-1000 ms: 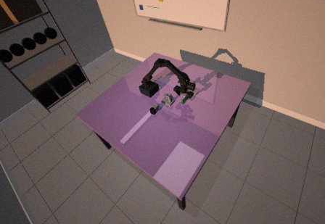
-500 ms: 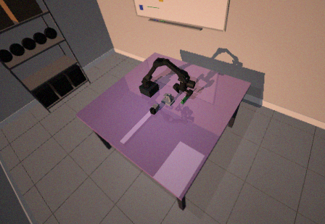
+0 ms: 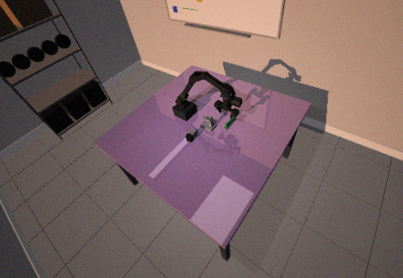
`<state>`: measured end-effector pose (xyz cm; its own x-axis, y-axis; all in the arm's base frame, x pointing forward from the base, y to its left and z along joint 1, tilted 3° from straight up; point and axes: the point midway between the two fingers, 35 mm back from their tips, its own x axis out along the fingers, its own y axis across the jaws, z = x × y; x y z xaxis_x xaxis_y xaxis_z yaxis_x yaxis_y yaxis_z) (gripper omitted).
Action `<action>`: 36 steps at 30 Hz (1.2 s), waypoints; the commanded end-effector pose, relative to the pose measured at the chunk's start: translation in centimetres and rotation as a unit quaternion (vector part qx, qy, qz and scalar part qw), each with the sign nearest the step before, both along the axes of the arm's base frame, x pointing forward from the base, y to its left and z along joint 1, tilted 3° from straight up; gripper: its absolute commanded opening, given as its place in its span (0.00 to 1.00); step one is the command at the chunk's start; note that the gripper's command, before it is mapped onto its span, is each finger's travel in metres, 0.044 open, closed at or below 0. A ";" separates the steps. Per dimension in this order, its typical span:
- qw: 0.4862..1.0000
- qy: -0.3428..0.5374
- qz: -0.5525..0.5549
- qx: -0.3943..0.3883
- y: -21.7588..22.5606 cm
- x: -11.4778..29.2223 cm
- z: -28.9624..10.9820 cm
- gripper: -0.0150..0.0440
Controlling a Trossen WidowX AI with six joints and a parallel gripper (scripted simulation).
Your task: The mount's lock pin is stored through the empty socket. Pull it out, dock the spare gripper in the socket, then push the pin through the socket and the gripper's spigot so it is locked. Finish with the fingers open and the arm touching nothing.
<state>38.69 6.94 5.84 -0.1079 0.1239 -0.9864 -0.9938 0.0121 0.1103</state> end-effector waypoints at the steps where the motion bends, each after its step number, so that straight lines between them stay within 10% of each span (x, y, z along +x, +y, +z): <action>1: 1.000 -0.001 0.000 0.000 -0.1 0.0 1.0 1.00; 21: 1.000 0.002 -0.014 -0.001 -0.6 -0.1 6.1 1.00; 26: 0.955 0.020 -0.293 -0.029 -6.9 -1.1 5.8 1.00; 36: 0.708 0.049 -0.702 -0.057 -16.4 -5.3 4.9 1.00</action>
<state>36.32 -3.91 11.03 -0.0618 0.1217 -0.9906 -0.5328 0.8353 0.1358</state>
